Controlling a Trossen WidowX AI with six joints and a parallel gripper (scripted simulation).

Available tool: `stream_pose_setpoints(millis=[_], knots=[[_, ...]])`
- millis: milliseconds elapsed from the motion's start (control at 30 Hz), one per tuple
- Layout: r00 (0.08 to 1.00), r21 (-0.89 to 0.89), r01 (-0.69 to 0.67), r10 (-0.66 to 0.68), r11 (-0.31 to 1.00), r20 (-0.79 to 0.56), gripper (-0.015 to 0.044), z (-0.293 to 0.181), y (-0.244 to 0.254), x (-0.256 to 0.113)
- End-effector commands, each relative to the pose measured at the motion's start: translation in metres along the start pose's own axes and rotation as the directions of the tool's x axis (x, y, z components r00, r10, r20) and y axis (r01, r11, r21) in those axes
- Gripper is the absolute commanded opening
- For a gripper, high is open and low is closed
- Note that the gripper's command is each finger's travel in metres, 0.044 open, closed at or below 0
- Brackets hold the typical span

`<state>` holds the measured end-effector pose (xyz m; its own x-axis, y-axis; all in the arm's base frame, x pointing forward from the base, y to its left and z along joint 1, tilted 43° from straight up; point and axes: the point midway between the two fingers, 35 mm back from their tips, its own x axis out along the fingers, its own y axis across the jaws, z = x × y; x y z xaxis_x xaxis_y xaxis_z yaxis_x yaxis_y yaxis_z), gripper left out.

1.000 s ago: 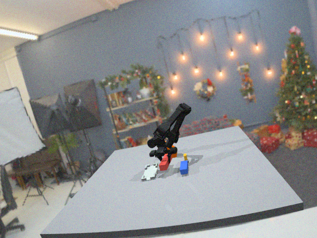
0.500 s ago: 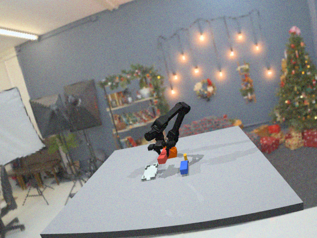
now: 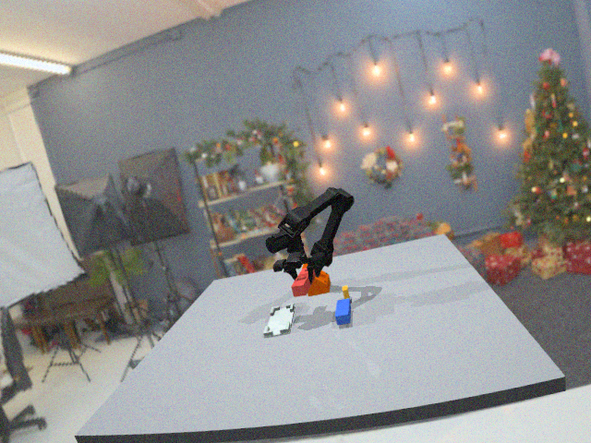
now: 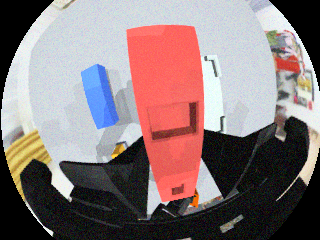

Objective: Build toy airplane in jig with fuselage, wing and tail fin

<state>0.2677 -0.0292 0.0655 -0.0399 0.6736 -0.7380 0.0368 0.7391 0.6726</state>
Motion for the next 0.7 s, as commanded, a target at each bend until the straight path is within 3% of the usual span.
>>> stream_pose_setpoints(millis=[0,667], knots=[[1.000,-0.016,0.004,-0.005,1.000,-0.006,0.0000,0.002,-0.012,0.004],[1.000,-0.120,0.007,-0.008,0.993,-0.005,0.0000,0.012,-0.071,0.030]])
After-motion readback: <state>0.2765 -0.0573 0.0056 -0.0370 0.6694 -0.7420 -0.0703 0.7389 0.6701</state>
